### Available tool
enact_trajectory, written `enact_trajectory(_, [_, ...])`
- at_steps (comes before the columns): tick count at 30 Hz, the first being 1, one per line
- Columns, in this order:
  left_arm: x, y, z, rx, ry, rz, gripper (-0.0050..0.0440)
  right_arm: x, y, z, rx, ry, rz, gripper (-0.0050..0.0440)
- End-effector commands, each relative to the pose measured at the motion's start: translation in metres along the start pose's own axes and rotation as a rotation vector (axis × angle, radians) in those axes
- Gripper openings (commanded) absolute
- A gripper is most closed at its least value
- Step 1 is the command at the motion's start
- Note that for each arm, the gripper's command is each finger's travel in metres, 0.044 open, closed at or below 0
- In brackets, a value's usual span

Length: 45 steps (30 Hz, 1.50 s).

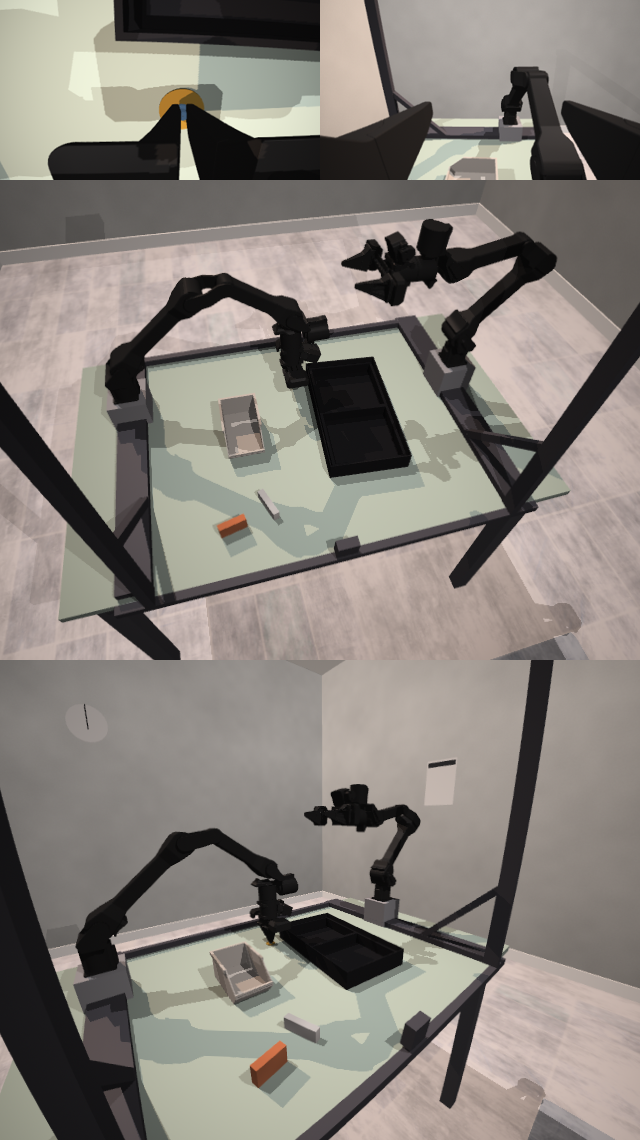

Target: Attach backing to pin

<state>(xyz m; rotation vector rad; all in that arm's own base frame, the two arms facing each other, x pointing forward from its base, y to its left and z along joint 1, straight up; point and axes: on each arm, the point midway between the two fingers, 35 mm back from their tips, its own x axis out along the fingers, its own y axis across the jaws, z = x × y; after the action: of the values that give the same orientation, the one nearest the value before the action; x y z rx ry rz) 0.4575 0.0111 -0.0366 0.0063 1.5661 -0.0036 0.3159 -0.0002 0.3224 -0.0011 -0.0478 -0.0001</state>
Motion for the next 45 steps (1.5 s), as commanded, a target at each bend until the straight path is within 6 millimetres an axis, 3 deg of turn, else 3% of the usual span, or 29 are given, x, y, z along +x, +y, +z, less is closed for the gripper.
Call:
enact_trajectory(1, [-0.019, 0.001, 0.009, 0.003, -0.046, 0.000, -0.0002, -0.001, 0.000, 0.007, 0.001, -0.017, 0.000, 0.0440])
enact_trajectory(12, [-0.050, 0.001, 0.009, 0.003, -0.058, 0.000, -0.0013, -0.001, 0.000, 0.007, 0.001, -0.017, 0.000, 0.0440])
enact_trajectory(17, [-0.069, 0.001, 0.009, 0.003, -0.058, 0.000, -0.0050, -0.001, 0.000, 0.007, 0.001, -0.017, 0.000, 0.0440])
enact_trajectory(24, [-0.093, 0.001, 0.007, 0.003, -0.058, 0.000, -0.0050, -0.001, 0.000, 0.007, 0.001, -0.017, 0.000, 0.0440])
enact_trajectory(32, [-0.095, 0.001, 0.006, 0.003, -0.041, 0.000, -0.0050, -0.001, 0.000, 0.007, 0.001, -0.017, 0.000, 0.0440])
enact_trajectory(34, [-0.112, 0.001, 0.006, 0.003, -0.059, 0.000, -0.0050, 0.000, 0.001, 0.011, 0.010, -0.019, -0.002, 0.0440])
enact_trajectory(40, [-0.121, -0.020, -0.018, 0.000, -0.039, -0.002, -0.0050, 0.007, 0.005, 0.001, 0.108, 0.146, -0.034, 0.0440])
enact_trajectory(45, [-0.121, -0.037, -0.036, 0.000, -0.037, -0.004, -0.0050, 0.011, 0.009, 0.008, 0.189, 0.217, -0.070, 0.0440])
